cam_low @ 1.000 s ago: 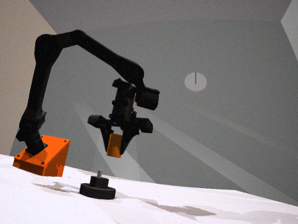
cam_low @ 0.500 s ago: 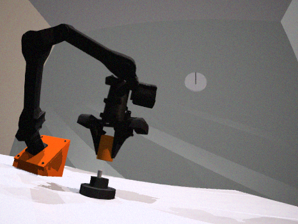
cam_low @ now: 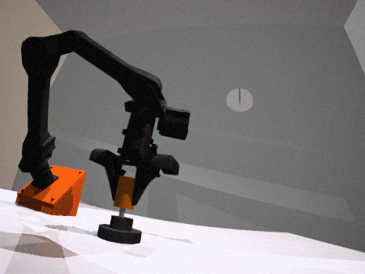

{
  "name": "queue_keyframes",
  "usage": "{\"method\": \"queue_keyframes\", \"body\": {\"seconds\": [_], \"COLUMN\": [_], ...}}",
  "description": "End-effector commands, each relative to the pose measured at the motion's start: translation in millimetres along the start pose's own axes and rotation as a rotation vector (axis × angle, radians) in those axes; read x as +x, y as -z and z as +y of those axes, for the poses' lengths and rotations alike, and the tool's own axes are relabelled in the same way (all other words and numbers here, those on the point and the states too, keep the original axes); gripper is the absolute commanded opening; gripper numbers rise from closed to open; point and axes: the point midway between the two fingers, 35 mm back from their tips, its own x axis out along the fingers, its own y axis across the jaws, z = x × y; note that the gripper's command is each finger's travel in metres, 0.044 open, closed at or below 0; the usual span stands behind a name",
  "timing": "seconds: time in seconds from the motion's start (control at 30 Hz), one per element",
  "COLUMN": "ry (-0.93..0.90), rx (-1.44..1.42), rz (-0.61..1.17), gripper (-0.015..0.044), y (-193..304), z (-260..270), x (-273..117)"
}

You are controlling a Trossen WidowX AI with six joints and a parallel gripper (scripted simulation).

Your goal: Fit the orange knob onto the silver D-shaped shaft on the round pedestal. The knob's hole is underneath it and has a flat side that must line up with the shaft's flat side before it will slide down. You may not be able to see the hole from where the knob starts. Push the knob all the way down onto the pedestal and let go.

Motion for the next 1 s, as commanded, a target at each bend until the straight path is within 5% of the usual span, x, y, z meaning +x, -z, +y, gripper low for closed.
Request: {"method": "queue_keyframes", "body": {"seconds": [0.0, 0.97], "ry": [0.012, 0.012], "rx": [-0.002, -0.025], "rz": [0.001, 0.001], "gripper": [0.0, 0.0], "y": [0.1, -0.9], "z": [-1.0, 0.1], "x": [0.3, -3.5]}}
